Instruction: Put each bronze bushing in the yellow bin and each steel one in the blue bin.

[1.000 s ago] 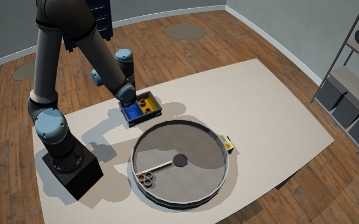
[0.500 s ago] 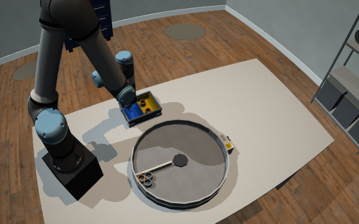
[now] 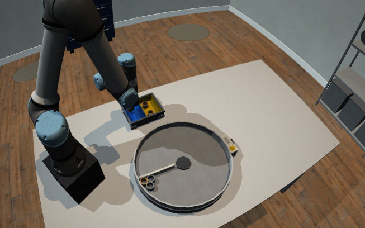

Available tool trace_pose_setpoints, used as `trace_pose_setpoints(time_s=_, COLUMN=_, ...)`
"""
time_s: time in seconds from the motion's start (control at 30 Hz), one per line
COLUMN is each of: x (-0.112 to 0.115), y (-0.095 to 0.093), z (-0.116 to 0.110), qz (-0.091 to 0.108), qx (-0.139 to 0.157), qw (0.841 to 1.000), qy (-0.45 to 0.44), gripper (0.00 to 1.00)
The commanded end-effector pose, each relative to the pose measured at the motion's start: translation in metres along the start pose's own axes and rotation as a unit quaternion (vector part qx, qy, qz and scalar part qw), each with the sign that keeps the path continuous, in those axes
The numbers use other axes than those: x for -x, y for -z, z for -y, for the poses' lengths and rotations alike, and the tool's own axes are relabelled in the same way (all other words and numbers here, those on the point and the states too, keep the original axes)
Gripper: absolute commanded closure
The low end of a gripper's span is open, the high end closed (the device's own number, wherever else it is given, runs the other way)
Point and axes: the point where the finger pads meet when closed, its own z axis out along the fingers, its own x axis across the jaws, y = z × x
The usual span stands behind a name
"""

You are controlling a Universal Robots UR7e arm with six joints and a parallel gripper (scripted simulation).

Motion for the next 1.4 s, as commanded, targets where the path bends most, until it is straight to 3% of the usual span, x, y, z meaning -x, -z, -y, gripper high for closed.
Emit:
trace_pose_setpoints(time_s=0.0, x=0.0, y=-0.001, z=0.0, qz=-0.001, qx=0.0, qw=1.0, qy=0.0, gripper=1.0)
trace_pose_setpoints(time_s=1.37, x=0.0, y=-0.019, z=0.0, qz=-0.001, qx=0.0, qw=1.0, qy=0.0, gripper=1.0)
